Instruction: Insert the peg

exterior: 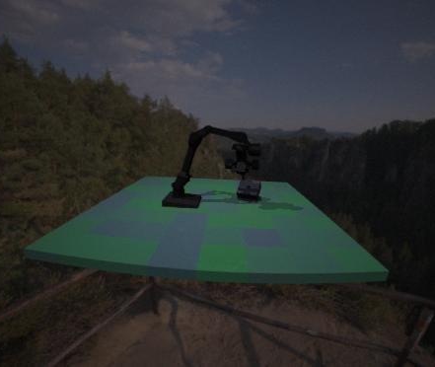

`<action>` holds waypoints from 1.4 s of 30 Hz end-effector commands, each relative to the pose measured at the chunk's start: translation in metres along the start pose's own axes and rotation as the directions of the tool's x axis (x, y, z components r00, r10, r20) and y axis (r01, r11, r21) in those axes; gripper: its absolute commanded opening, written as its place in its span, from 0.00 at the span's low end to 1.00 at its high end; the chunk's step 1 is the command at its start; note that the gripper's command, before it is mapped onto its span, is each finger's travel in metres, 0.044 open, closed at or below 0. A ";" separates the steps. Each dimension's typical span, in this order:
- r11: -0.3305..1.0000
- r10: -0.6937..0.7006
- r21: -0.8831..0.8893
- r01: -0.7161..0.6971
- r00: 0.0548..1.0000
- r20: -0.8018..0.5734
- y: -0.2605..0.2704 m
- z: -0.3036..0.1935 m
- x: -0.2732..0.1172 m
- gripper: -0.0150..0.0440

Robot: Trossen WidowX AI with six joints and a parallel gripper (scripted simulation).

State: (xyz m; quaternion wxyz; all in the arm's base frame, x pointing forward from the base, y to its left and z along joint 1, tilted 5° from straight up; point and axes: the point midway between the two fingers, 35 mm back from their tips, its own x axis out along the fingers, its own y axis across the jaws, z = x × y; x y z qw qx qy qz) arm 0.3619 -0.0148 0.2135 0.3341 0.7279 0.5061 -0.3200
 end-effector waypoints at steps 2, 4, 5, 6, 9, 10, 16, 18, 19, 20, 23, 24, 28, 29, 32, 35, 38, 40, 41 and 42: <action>0.999 0.009 0.040 -0.008 1.000 -0.021 0.004 0.004 -0.003 0.25; 0.998 0.016 0.054 -0.014 0.999 -0.029 0.006 0.006 -0.005 0.25; 0.998 0.019 0.061 -0.017 0.999 -0.032 0.007 0.007 -0.006 0.25; 0.997 0.023 0.068 -0.020 0.999 -0.036 0.007 0.007 -0.007 0.25; 0.996 0.033 0.089 -0.029 0.998 -0.046 0.009 0.010 -0.011 0.25; 0.995 0.037 0.096 -0.032 0.998 -0.050 0.010 0.010 -0.012 0.25; 0.993 0.046 0.114 -0.039 0.997 -0.058 0.012 0.012 -0.012 0.25; 0.992 0.048 0.117 -0.041 0.997 -0.060 0.013 0.012 -0.009 0.25; 0.992 0.050 0.119 -0.042 0.997 -0.061 0.014 0.012 -0.008 0.25; 0.992 0.051 0.121 -0.043 0.997 -0.062 0.014 0.012 -0.006 0.25; 0.991 0.055 0.128 -0.046 0.996 -0.065 0.016 0.013 -0.002 0.25; 0.990 0.056 0.130 -0.047 0.996 -0.067 0.016 0.013 -0.001 0.25; 0.989 0.061 0.138 -0.050 0.996 -0.071 0.018 0.013 0.005 0.25; 0.989 0.062 0.141 -0.051 0.995 -0.072 0.018 0.013 0.007 0.25; 0.988 0.065 0.147 -0.054 0.995 -0.075 0.019 0.013 0.011 0.25; 0.987 0.069 0.153 -0.056 0.995 -0.079 0.020 0.013 0.015 0.25; 0.986 0.072 0.159 -0.058 0.994 -0.082 0.021 0.013 0.019 0.25; 0.985 0.074 0.162 -0.059 0.994 -0.085 0.021 0.013 0.022 0.25; 0.985 0.075 0.164 -0.060 0.994 -0.086 0.022 0.013 0.023 0.25; 0.984 0.076 0.166 -0.060 0.993 -0.087 0.022 0.013 0.024 0.25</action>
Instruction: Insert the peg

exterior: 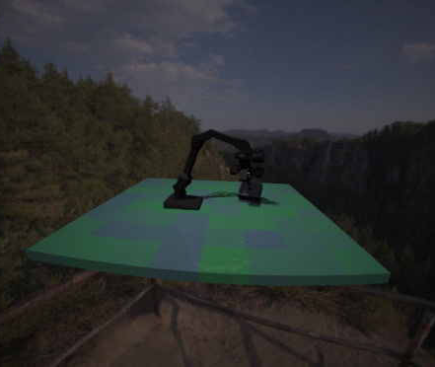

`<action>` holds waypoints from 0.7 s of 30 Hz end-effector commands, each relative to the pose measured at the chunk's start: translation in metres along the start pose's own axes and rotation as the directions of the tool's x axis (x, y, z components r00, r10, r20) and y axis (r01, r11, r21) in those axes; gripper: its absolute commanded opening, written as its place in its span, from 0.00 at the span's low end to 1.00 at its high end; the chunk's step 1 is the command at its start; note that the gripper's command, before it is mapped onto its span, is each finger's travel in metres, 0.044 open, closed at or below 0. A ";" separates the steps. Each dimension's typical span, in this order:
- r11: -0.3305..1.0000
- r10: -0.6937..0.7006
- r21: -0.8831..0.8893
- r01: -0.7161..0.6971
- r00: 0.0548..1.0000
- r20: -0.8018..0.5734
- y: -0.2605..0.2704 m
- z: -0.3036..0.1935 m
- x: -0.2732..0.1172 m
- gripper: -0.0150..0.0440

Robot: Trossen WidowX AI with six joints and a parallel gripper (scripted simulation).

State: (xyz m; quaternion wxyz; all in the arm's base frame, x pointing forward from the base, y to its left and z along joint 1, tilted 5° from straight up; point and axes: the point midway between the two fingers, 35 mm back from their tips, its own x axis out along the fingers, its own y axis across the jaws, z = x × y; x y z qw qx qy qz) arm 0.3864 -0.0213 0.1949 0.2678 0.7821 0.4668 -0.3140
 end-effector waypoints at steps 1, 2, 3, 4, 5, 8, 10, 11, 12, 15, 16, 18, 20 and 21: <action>1.000 -0.004 0.014 0.005 1.000 -0.009 0.000 0.001 0.007 0.25; 1.000 -0.004 0.014 0.004 1.000 -0.009 0.000 0.001 0.007 0.25; 1.000 -0.004 0.015 0.004 1.000 -0.009 0.000 0.001 0.007 0.25; 1.000 -0.004 0.016 0.004 1.000 -0.010 0.000 0.001 0.008 0.25; 1.000 -0.003 0.017 0.004 1.000 -0.011 0.000 0.001 0.008 0.25; 1.000 -0.002 0.011 0.002 1.000 -0.013 0.000 0.002 0.010 0.25; 1.000 -0.002 0.004 0.002 1.000 -0.015 0.000 0.002 0.012 0.25; 1.000 -0.002 0.003 0.002 1.000 -0.015 0.000 0.002 0.012 0.25; 1.000 -0.002 0.003 0.002 1.000 -0.015 0.000 0.002 0.012 0.25; 1.000 -0.002 0.003 0.002 1.000 -0.016 0.000 0.002 0.014 0.25; 1.000 -0.002 0.003 0.002 1.000 -0.016 0.000 0.002 0.015 0.25; 1.000 -0.002 0.003 0.002 1.000 -0.016 0.000 0.002 0.018 0.25; 1.000 -0.001 0.003 0.002 1.000 -0.016 0.000 0.001 0.020 0.25; 1.000 -0.001 0.003 0.002 1.000 -0.017 0.001 0.001 0.022 0.25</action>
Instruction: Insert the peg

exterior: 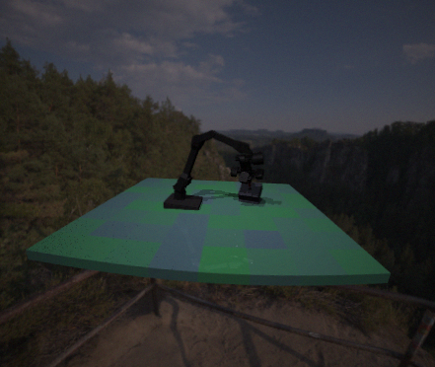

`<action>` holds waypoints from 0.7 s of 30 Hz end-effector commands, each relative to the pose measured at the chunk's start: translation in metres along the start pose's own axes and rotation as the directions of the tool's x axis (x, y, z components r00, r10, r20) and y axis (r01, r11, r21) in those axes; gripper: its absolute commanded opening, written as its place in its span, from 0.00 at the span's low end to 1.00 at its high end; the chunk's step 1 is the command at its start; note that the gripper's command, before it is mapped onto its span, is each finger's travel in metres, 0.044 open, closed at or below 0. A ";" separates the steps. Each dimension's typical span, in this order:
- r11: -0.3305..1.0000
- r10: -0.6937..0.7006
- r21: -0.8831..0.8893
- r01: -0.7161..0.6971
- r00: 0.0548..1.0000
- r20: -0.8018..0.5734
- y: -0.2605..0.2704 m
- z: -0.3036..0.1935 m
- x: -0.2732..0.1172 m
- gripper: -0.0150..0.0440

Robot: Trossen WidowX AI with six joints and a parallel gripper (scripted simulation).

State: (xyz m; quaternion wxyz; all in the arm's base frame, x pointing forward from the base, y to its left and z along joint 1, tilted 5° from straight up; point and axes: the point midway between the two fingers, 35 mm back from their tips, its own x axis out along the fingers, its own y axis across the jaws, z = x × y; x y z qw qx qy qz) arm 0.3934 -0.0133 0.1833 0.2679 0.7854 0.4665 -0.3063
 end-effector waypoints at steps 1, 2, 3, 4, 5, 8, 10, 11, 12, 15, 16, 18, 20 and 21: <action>1.000 -0.009 0.009 0.009 1.000 -0.003 -0.001 0.001 0.008 0.25; 1.000 -0.009 0.009 0.009 1.000 -0.003 -0.001 0.001 0.009 0.25; 1.000 -0.009 0.009 0.009 1.000 -0.003 -0.001 0.001 0.010 0.25; 1.000 -0.009 0.009 0.009 1.000 -0.003 -0.001 0.001 0.012 0.25; 1.000 -0.009 0.009 0.009 1.000 -0.003 -0.001 0.001 0.013 0.25; 1.000 -0.009 0.009 0.009 1.000 -0.003 -0.001 0.001 0.017 0.25; 1.000 -0.009 0.009 0.009 1.000 -0.004 -0.002 0.002 0.019 0.25; 1.000 -0.009 0.009 0.009 1.000 -0.004 -0.002 0.002 0.020 0.25; 1.000 -0.009 0.009 0.009 1.000 -0.004 -0.002 0.002 0.020 0.25; 1.000 -0.005 0.002 0.005 1.000 -0.006 -0.001 0.000 0.017 0.25; 1.000 -0.003 0.000 0.003 1.000 -0.007 -0.001 -0.001 0.016 0.25; 1.000 -0.003 0.000 0.003 1.000 -0.007 -0.001 -0.001 0.016 0.25; 1.000 -0.003 0.000 0.003 1.000 -0.007 -0.001 -0.001 0.016 0.25; 1.000 -0.003 0.000 0.003 1.000 -0.007 -0.001 -0.001 0.016 0.25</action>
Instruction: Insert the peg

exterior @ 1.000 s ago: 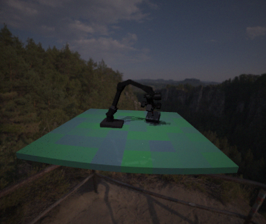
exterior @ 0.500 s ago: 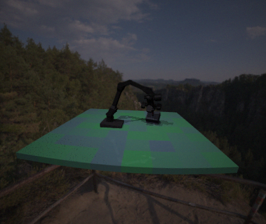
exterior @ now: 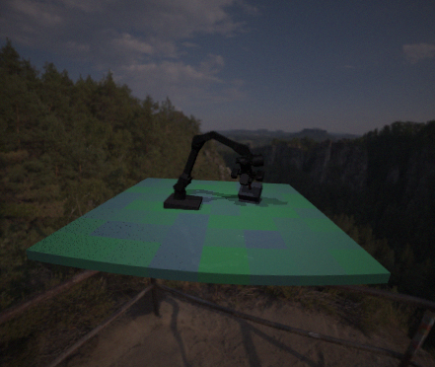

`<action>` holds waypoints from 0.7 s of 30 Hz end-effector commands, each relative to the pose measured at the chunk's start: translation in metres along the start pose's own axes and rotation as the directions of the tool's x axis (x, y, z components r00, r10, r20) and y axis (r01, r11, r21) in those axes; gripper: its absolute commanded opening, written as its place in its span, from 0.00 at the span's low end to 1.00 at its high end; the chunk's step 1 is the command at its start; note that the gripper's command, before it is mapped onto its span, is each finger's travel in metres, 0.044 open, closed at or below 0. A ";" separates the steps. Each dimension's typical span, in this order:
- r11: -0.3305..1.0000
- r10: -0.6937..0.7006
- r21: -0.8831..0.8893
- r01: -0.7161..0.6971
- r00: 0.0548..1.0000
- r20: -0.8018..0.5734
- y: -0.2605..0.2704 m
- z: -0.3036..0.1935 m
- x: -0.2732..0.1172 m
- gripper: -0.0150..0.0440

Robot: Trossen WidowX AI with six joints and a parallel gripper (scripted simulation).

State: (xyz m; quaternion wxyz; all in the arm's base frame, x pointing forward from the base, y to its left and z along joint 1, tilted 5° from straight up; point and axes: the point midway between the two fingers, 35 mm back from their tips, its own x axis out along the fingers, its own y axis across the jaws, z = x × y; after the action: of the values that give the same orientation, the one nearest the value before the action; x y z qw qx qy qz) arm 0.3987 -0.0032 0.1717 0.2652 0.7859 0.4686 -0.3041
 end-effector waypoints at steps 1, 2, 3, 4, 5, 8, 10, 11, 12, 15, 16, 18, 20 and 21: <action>1.000 0.000 -0.001 0.000 1.000 0.000 0.000 0.000 -0.001 0.25; 1.000 0.000 -0.001 0.000 1.000 0.000 0.000 0.000 -0.001 0.25; 1.000 0.000 -0.001 0.000 1.000 0.000 0.000 0.000 -0.001 0.25; 1.000 0.000 -0.001 0.000 1.000 0.000 0.000 0.000 -0.001 0.25; 1.000 0.000 -0.001 0.000 1.000 0.000 0.000 0.000 -0.001 0.25; 1.000 0.000 -0.001 0.000 1.000 0.000 0.000 0.001 -0.001 0.25; 1.000 0.000 -0.001 0.000 1.000 0.000 -0.001 0.001 -0.001 0.25; 1.000 0.000 -0.001 0.000 1.000 0.000 -0.001 0.001 -0.001 0.25; 1.000 0.000 -0.001 0.000 1.000 0.000 -0.001 0.001 -0.001 0.25; 1.000 0.000 -0.001 0.000 1.000 0.000 -0.001 0.002 0.000 0.25; 1.000 0.000 -0.001 0.000 1.000 0.000 -0.001 0.002 0.001 0.25; 1.000 0.000 -0.001 0.000 1.000 0.000 -0.001 0.002 0.002 0.25; 1.000 0.000 -0.001 0.000 1.000 0.000 -0.001 0.002 0.003 0.25; 1.000 0.000 -0.001 0.000 1.000 0.000 -0.001 0.002 0.004 0.25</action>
State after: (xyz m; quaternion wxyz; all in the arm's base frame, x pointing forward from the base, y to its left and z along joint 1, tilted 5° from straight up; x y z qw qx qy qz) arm 0.3986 -0.0031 0.1689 0.2663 0.7857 0.4689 -0.3033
